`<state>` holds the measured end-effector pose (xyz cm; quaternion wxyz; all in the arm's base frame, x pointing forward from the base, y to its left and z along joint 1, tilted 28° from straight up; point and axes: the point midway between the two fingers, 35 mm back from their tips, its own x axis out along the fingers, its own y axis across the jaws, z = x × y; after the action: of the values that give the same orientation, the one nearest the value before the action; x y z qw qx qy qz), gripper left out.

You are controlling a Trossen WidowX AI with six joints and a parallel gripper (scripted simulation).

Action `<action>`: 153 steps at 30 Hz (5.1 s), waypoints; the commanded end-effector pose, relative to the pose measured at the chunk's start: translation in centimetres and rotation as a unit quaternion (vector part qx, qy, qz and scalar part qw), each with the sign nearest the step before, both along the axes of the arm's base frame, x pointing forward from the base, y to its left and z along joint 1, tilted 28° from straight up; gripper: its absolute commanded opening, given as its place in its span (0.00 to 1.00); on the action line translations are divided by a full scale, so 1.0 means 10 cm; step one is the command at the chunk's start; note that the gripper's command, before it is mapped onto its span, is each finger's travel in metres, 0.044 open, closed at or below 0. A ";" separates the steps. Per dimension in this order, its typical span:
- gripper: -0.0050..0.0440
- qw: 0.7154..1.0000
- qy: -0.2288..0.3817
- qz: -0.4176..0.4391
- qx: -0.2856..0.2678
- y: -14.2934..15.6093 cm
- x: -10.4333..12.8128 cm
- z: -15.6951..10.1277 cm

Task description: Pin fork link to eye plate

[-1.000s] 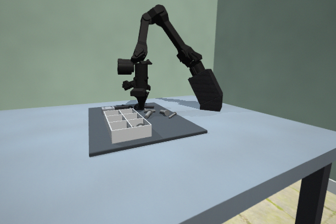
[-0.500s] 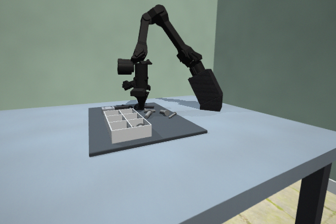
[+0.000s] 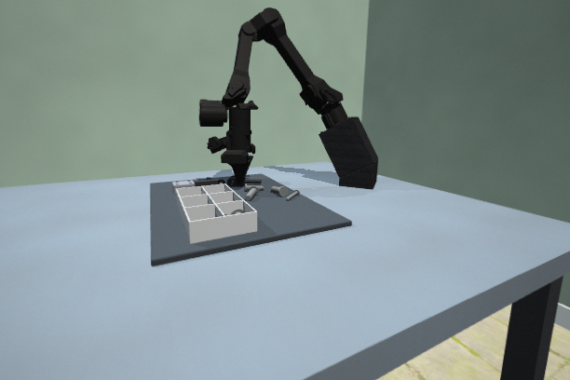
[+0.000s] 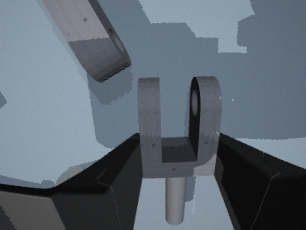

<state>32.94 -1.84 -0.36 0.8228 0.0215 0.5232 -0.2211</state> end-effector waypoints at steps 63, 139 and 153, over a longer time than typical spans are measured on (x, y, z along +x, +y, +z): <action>0.35 0.973 0.080 0.205 -0.072 0.06 -0.01 -0.04; 0.35 0.973 0.080 0.206 -0.072 0.06 -0.01 -0.04; 0.35 0.973 0.080 0.206 -0.072 0.06 -0.01 -0.04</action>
<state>33.13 -1.28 -0.52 0.8096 -0.1612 0.5573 -0.0892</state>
